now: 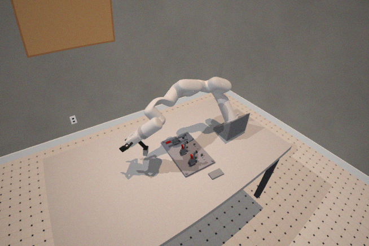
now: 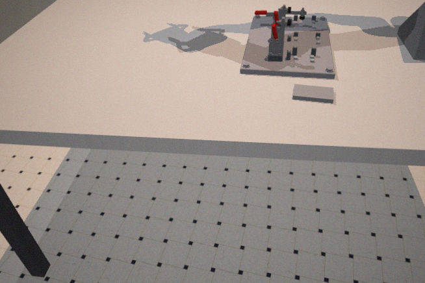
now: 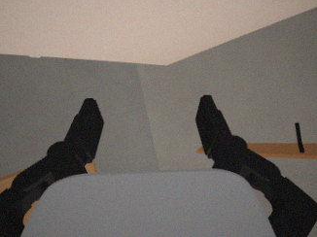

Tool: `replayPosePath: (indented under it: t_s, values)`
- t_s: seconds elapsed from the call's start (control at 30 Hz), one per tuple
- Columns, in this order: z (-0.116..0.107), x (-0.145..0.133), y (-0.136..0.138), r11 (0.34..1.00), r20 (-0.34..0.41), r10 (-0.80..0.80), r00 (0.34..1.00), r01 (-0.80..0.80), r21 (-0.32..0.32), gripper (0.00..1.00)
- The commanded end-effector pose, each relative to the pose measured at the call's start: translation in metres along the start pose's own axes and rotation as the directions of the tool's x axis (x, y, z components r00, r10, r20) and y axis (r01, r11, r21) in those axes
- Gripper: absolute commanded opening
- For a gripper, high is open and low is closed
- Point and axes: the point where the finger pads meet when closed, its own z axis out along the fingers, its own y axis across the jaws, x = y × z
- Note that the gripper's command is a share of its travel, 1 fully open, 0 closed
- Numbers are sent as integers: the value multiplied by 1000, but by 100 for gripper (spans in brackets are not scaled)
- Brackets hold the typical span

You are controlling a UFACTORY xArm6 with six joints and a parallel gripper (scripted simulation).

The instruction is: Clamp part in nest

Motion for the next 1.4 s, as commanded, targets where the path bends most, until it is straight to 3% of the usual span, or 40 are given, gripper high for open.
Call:
replayPosePath:
  t_s: [0.0, 0.73, 1.03, 1.13, 1.37]
  values:
    - [-1, -3, 1, 1000, 3, 3, 1000, -3, -2, 100]
    - [-4, -2, 1, 1000, -6, 30, 1000, -31, -3, 100]
    - [-36, 13, 2, 955, -97, 296, 950, -296, 20, 100]
    - [-39, 15, 2, 948, -105, 318, 942, -317, 24, 100]
    - [-71, 31, -2, 844, -168, 536, 827, -528, 93, 100]
